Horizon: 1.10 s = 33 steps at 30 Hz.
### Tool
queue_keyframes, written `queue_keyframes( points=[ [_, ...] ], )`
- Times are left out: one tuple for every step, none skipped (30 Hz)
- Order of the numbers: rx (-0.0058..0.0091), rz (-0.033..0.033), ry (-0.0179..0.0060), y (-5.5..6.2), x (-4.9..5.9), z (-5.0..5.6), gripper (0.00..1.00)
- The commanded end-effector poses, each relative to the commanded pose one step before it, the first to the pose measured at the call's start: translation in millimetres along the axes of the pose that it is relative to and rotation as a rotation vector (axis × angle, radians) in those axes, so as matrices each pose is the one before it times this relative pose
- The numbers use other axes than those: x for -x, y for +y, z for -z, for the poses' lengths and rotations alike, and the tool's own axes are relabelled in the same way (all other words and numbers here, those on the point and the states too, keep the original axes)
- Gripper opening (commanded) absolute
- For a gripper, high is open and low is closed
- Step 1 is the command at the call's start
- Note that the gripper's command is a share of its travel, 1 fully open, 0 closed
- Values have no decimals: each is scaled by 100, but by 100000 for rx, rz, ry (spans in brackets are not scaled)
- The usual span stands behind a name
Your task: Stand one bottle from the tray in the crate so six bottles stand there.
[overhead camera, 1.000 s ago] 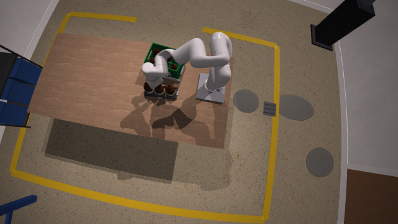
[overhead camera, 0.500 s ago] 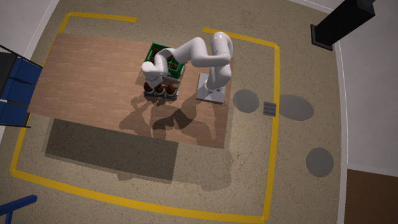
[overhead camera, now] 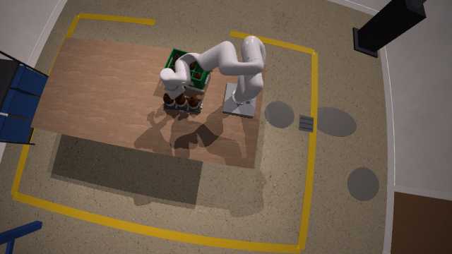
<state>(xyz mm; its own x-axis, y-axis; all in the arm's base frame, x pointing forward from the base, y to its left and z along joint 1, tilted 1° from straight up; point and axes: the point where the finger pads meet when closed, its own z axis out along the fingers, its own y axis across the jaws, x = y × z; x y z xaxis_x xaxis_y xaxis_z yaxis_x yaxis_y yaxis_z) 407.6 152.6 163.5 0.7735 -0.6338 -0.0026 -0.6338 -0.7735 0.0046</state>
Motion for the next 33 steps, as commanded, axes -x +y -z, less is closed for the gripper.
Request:
queue_keyframes(
  points=[
    [-351, 2, 202, -80, -36, 525, 0],
    [0, 0, 0, 0, 0, 0, 0],
    [0, 0, 0, 6, 6, 97, 0],
    [0, 0, 0, 4, 5, 92, 0],
    [0, 0, 0, 4, 4, 87, 0],
    [0, 0, 0, 4, 4, 82, 0],
    [0, 0, 0, 4, 4, 76, 0],
    [0, 0, 0, 3, 4, 70, 0],
    [0, 0, 0, 3, 4, 64, 0],
    [0, 0, 0, 3, 3, 58, 0],
    [0, 0, 0, 3, 3, 52, 0],
    [0, 0, 0, 2, 3, 46, 0],
    [0, 0, 0, 2, 2, 40, 0],
    [0, 0, 0, 2, 2, 34, 0],
    [0, 0, 0, 2, 2, 28, 0],
    [0, 0, 0, 1, 1, 23, 0],
    [0, 0, 0, 1, 1, 18, 0],
    [0, 0, 0, 0, 0, 0, 0],
    [0, 0, 0, 0, 0, 0, 0],
    [0, 0, 0, 1, 1, 13, 0],
    [0, 0, 0, 1, 1, 9, 0],
    [0, 0, 0, 0, 0, 6, 0],
    [0, 0, 0, 0, 0, 3, 0],
    [0, 0, 0, 0, 0, 1, 0],
    [0, 0, 0, 0, 0, 0, 0],
    [0, 0, 0, 0, 0, 0, 0],
    [0, 0, 0, 0, 0, 0, 0],
    [0, 0, 0, 0, 0, 0, 0],
    [0, 0, 0, 0, 0, 0, 0],
    [0, 0, 0, 0, 0, 0, 0],
    [0, 0, 0, 0, 0, 0, 0],
    [0, 0, 0, 0, 0, 0, 0],
    [0, 0, 0, 0, 0, 0, 0]
  ],
)
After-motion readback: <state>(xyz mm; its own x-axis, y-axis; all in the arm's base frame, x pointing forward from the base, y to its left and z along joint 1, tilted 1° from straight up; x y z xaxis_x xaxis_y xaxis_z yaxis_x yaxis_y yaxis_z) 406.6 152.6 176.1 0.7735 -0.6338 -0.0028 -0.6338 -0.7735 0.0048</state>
